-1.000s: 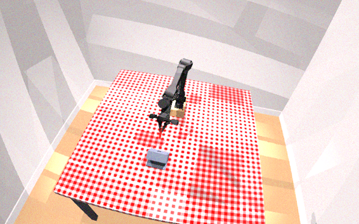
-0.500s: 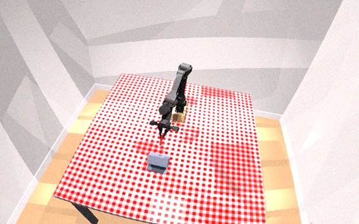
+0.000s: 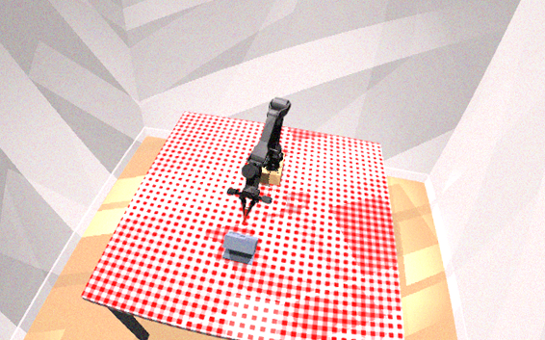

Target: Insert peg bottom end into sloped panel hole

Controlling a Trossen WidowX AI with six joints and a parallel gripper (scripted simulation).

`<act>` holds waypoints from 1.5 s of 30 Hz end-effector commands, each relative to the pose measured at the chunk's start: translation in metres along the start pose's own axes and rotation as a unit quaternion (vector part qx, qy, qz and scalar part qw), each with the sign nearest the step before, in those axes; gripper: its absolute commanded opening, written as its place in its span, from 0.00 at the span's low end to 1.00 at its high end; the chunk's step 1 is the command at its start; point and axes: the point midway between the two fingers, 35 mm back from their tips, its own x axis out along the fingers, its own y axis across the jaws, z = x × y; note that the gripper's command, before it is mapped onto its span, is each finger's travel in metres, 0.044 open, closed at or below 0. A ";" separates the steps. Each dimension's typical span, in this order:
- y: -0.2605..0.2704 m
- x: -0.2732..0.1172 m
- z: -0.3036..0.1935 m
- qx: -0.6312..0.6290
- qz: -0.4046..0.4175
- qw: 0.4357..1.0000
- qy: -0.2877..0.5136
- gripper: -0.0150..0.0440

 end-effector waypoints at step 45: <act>0.006 0.040 -0.002 -0.016 0.006 1.000 -0.023 0.25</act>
